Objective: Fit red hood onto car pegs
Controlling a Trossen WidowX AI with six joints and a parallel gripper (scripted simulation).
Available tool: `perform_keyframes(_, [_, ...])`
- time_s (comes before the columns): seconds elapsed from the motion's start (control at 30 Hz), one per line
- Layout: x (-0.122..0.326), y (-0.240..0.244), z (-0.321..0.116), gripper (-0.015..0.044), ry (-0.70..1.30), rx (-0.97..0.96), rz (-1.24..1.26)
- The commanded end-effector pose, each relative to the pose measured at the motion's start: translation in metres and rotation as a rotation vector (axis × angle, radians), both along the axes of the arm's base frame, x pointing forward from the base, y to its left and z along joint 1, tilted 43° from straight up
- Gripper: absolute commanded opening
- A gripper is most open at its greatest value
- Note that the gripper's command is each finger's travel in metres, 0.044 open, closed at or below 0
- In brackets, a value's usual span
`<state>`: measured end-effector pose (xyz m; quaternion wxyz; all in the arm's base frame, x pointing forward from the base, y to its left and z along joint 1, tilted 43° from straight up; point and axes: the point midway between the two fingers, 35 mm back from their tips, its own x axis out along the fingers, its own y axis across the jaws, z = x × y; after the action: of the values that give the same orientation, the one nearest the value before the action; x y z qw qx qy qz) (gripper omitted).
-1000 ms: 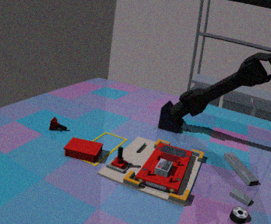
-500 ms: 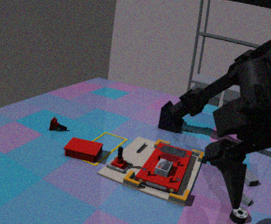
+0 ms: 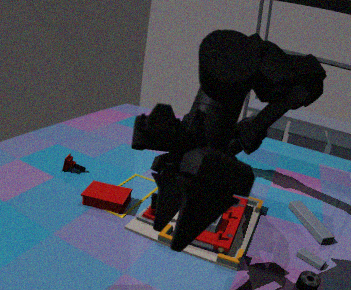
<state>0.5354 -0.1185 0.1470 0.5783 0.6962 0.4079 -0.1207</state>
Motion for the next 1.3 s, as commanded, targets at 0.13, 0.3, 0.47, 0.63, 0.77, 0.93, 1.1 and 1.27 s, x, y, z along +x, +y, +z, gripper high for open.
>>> perform_keyframes(0.13, [-0.053, -0.053, -0.080, 0.0440, 0.216, -0.003, 0.004])
perform_keyframes(0.3, [-0.094, -0.075, -0.124, 0.0440, 0.344, 0.030, 0.034])
perform_keyframes(0.47, [-0.139, -0.090, -0.159, 0.0440, 0.456, 0.091, 0.078])
perform_keyframes(0.63, [-0.186, -0.101, -0.192, 0.0440, 0.560, 0.195, 0.140])
perform_keyframes(0.77, [-0.199, -0.103, -0.200, 0.0440, 0.583, 0.231, 0.159])
perform_keyframes(0.93, [-0.202, -0.103, -0.200, 0.0440, 0.583, 0.231, 0.159])
perform_keyframes(1.1, [-0.202, -0.102, -0.202, 0.0440, 0.583, 0.231, 0.159])
perform_keyframes(1.27, [-0.201, -0.099, -0.205, 0.0440, 0.583, 0.231, 0.159])
